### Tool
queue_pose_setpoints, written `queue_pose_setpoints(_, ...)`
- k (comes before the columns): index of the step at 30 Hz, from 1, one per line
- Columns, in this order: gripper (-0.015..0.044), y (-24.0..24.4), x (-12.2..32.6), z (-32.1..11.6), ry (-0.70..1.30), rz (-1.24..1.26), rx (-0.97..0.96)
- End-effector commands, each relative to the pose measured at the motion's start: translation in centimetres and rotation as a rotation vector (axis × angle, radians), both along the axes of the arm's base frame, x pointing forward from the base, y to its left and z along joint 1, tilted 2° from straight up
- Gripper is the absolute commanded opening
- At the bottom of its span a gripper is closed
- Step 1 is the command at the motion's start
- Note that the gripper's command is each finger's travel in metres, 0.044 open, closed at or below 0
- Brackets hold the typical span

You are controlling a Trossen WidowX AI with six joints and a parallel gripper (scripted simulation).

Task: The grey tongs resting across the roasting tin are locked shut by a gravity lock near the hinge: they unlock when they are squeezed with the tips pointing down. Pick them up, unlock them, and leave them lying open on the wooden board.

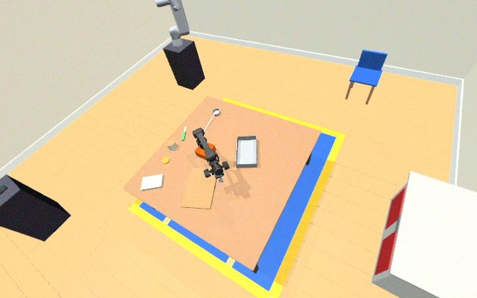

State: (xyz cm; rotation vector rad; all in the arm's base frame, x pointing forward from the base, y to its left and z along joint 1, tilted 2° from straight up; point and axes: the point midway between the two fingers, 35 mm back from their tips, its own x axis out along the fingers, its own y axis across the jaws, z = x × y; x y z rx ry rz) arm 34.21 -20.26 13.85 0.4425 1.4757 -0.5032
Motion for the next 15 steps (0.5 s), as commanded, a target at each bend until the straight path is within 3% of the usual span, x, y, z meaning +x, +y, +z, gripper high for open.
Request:
queue_pose_setpoints(1, -0.015, -1.9, -1.7, 0.2, -0.005, -0.07, 0.0)
queue_pose_setpoints(15, -0.015, -7.9, -8.8, 0.3, -0.013, -0.322, 0.0)
